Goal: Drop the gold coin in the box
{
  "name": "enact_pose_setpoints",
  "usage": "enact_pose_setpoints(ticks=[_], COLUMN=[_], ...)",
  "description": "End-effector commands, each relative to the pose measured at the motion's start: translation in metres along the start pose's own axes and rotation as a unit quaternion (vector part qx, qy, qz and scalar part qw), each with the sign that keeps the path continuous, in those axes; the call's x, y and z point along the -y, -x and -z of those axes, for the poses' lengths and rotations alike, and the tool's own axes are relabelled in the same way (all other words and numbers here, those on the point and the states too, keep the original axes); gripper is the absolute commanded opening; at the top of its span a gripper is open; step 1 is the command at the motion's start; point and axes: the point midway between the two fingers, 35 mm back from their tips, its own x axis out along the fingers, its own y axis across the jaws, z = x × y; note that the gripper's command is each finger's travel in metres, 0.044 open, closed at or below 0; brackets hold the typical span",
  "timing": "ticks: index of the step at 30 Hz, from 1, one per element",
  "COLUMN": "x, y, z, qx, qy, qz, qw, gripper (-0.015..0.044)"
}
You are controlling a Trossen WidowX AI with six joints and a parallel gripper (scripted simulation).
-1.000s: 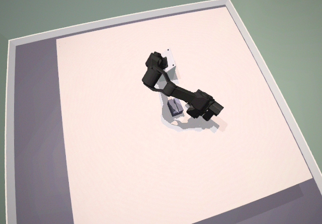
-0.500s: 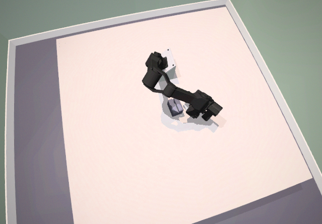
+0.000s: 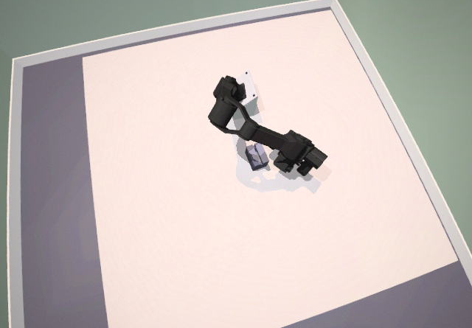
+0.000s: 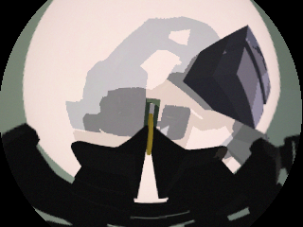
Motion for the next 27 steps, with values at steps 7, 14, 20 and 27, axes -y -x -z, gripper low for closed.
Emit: enact_pose_setpoints(ticks=[7, 14, 20, 27], x=[-0.005, -0.005, -0.005, -0.003], y=[0.023, 0.040, 0.055, 0.073], z=[0.001, 0.001, 0.000, -0.001], qx=[-0.003, -0.003, -0.002, 0.000], qy=[0.001, -0.001, -0.003, -0.005], qz=[-0.004, -0.001, 0.001, 0.005], qw=[1.000, 1.000, 1.000, 1.000], gripper=[0.0000, 0.0000, 0.0000, 0.0000])
